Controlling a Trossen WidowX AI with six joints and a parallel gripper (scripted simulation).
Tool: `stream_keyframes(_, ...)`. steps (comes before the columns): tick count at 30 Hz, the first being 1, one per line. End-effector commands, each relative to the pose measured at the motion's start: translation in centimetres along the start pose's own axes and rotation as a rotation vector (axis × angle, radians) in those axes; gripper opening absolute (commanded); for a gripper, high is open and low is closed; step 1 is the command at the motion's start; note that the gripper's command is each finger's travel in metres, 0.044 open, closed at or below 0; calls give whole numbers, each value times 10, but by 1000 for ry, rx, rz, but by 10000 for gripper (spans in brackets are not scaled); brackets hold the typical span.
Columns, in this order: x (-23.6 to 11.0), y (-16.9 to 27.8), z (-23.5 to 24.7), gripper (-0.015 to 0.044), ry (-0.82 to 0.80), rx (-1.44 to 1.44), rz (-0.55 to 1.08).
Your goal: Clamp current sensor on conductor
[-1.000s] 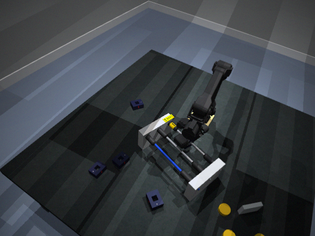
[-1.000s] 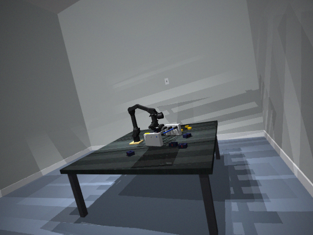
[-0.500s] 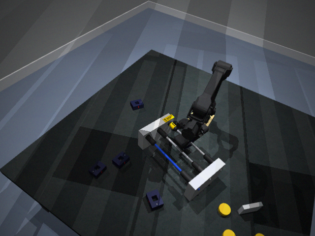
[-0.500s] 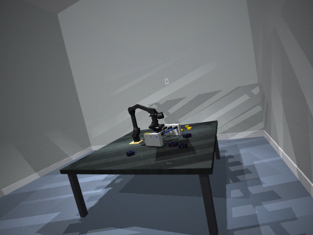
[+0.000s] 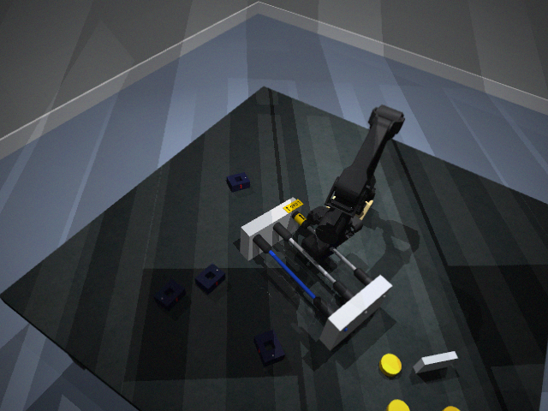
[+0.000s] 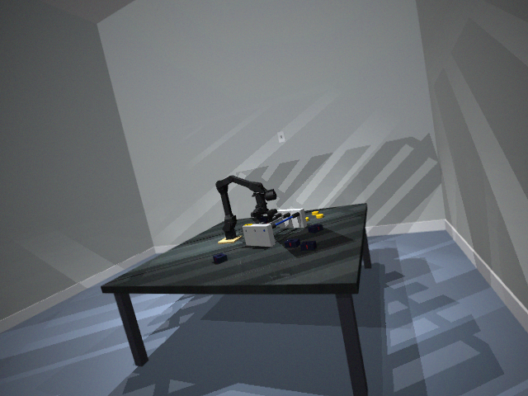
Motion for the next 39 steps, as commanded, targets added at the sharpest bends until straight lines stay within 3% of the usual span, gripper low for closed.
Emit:
stream_keyframes(1, 0, 0, 0, 276, 1, 0, -1)
stream_keyframes(24, 0, 0, 0, 276, 1, 0, -1)
stream_keyframes(39, 0, 0, 0, 176, 0, 0, 0)
Point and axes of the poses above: the point midway between the two fingers, 35 mm back from their tips, its own x axis out along the fingers, its own z axis across the jaws, y = z × x, the point moved 2 cm from there along -x, back along the fingers
